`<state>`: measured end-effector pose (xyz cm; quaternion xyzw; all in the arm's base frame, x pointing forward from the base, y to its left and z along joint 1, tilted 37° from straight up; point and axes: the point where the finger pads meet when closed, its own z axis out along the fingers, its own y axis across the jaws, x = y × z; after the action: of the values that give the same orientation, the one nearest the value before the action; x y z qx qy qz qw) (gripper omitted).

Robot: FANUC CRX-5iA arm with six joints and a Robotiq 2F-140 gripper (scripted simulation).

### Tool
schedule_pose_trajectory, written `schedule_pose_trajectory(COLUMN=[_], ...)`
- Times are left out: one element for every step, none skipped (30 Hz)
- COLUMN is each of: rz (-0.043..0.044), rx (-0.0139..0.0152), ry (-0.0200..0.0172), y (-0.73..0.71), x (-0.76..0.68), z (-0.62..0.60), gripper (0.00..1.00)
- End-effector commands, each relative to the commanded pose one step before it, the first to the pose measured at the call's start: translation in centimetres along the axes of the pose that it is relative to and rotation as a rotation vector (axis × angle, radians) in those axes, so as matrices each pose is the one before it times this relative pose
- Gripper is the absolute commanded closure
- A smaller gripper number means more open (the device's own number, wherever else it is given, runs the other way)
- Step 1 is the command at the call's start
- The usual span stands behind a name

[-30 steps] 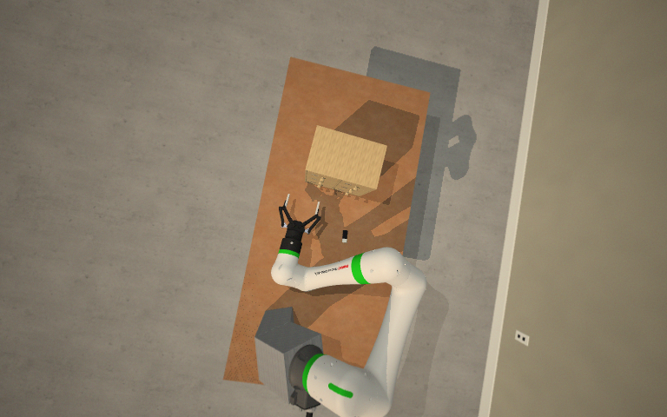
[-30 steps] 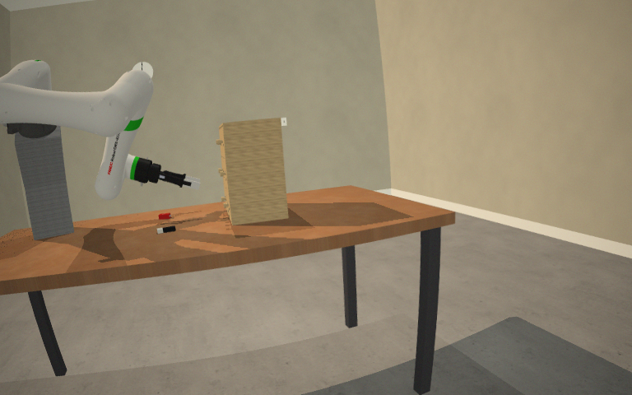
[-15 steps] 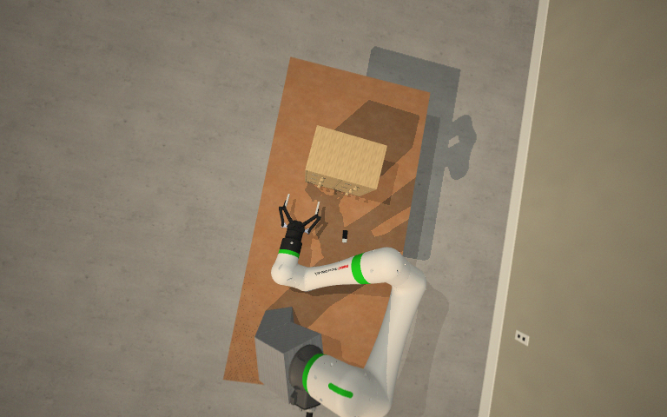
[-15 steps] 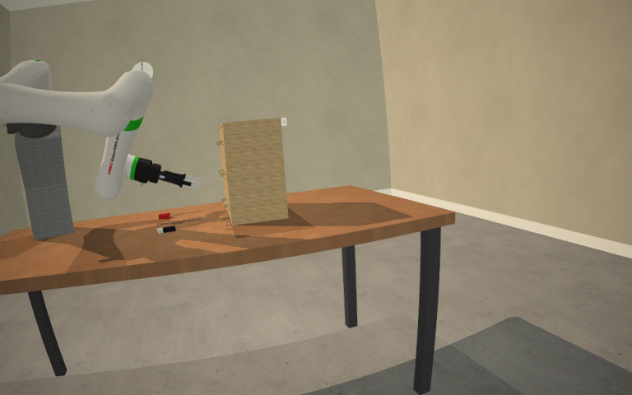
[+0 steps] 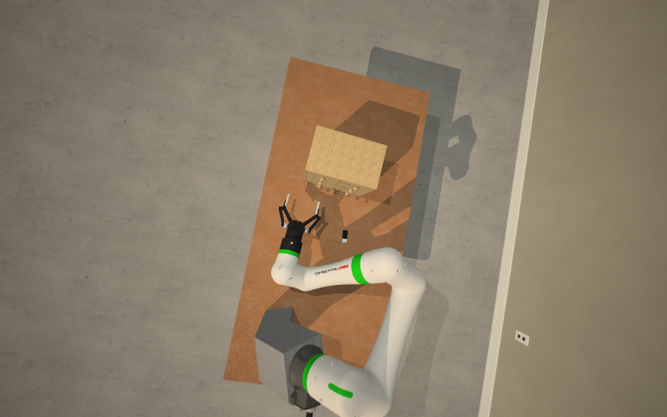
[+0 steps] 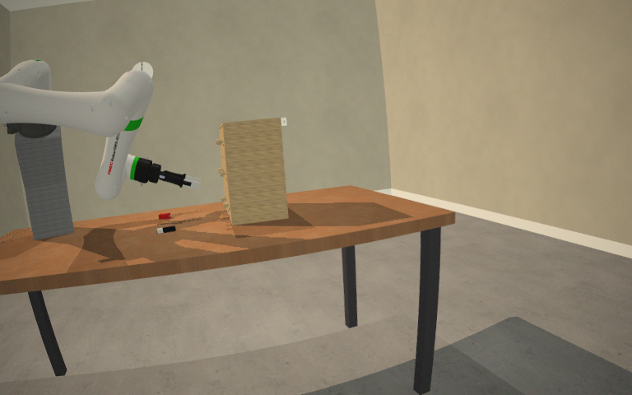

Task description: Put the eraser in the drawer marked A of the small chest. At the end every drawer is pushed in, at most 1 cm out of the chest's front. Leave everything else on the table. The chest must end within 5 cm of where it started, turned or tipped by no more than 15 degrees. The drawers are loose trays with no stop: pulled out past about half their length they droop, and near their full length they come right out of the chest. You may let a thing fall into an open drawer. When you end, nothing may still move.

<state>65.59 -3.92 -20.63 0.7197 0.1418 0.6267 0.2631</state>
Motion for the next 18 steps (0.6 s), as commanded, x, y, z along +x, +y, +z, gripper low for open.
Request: schedule_pose_trajectory(rz=[0.00035, 0.00000, 0.00000, 0.00000, 0.00000, 0.00000, 0.00000, 0.00000, 0.00000, 0.00000, 0.00000, 0.00000, 0.00000, 0.00000, 0.00000, 0.00000, 0.00000, 0.00000], rx=[0.00008, 0.00000, 0.00000, 0.00000, 0.00000, 0.00000, 0.00000, 0.00000, 0.00000, 0.00000, 0.00000, 0.00000, 0.00000, 0.00000, 0.00000, 0.00000, 0.00000, 0.00000], ry=[0.00005, 0.00000, 0.00000, 0.00000, 0.00000, 0.00000, 0.00000, 0.00000, 0.00000, 0.00000, 0.00000, 0.00000, 0.00000, 0.00000, 0.00000, 0.00000, 0.00000, 0.00000], y=[-0.010, 0.000, 0.000, 0.000, 0.000, 0.000, 0.000, 0.000, 0.000, 0.000, 0.000, 0.000, 0.000, 0.000, 0.000, 0.000, 0.000, 0.000], x=[0.017, 0.000, 0.000, 0.000, 0.000, 0.006, 0.039, 0.094, 0.161, 0.231, 0.296, 0.352, 0.393, 0.415, 0.418, 0.399, 0.359, 0.000], z=[-0.003, 0.000, 0.000, 0.000, 0.000, -0.002, -0.014, -0.034, -0.059, -0.084, -0.108, -0.128, -0.143, -0.151, -0.152, -0.145, -0.131, 0.000], gripper=[0.00, 0.00, 0.00, 0.00, 0.00, 0.00, 0.00, 0.00, 0.00, 0.00, 0.00, 0.00, 0.00, 0.00, 0.00, 0.00, 0.00, 0.00])
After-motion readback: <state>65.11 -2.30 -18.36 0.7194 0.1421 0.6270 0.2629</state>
